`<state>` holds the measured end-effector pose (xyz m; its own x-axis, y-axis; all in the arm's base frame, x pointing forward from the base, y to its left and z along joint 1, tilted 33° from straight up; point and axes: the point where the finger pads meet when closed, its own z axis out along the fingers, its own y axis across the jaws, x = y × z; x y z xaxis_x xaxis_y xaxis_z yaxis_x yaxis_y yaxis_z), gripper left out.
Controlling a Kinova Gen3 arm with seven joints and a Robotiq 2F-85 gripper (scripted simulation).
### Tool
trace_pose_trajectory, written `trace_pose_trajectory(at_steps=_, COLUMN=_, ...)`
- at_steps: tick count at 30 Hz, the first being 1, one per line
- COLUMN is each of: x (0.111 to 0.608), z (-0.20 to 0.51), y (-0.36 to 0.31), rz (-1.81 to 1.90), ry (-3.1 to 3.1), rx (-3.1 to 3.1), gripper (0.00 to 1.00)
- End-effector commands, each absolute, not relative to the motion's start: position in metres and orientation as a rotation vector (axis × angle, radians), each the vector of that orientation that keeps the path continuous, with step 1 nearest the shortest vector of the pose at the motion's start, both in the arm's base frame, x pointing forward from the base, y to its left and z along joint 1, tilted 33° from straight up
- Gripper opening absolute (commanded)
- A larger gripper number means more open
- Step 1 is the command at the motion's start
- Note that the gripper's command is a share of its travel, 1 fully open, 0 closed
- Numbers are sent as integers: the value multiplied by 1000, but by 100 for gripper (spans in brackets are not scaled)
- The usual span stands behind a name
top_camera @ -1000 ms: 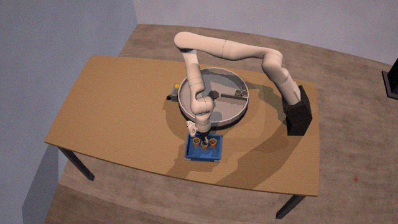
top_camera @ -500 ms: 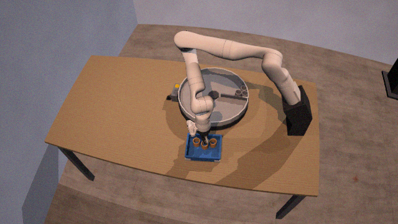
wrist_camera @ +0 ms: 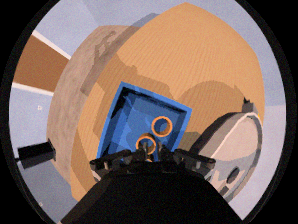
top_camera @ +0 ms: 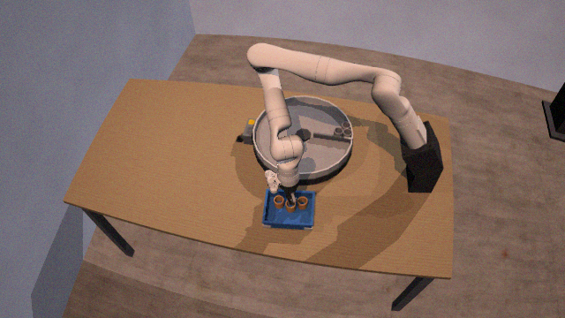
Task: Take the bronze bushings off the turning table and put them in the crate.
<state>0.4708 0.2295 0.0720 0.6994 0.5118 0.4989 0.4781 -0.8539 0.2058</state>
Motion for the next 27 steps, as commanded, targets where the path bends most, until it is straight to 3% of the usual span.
trace_pose_trajectory(at_steps=1, x=471, z=74, y=229, rz=868, ry=829, rx=2837, gripper=19)
trace_pose_trajectory(at_steps=27, x=468, z=79, y=229, rz=868, ry=829, rx=2837, gripper=19)
